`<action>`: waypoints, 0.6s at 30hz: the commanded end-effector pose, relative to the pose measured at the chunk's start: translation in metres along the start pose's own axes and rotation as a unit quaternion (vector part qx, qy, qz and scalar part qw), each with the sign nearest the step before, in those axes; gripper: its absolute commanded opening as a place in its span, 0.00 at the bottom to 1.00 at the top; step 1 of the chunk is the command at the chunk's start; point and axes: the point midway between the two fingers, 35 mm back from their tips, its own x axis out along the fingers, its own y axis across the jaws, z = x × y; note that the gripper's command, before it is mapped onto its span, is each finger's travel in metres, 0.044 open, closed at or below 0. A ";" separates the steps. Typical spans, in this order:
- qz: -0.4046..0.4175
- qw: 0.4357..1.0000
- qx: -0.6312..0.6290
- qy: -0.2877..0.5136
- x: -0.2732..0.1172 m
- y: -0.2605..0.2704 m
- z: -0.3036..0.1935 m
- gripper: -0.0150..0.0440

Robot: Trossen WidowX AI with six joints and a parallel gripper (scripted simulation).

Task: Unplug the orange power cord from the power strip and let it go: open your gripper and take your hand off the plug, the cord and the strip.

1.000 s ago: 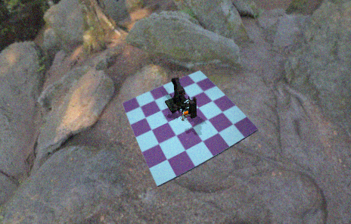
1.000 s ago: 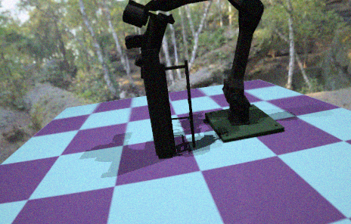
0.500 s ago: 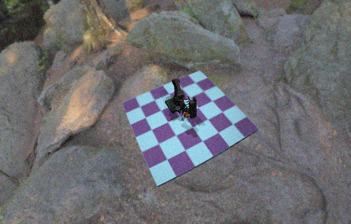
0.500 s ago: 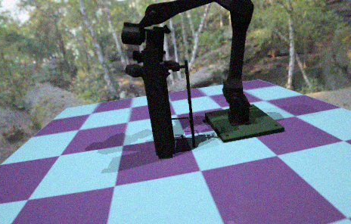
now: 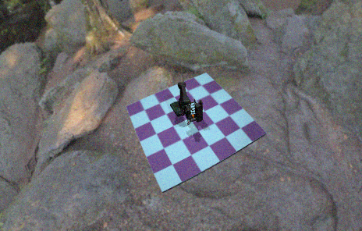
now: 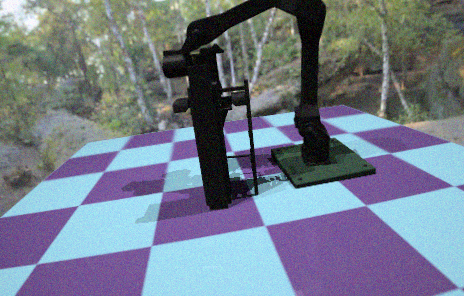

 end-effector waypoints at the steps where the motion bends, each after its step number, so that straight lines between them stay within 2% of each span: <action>1: -0.003 1.000 0.011 0.004 0.001 0.000 0.000 0.53; 18: -0.003 1.000 0.011 0.005 0.001 0.001 -0.024 0.53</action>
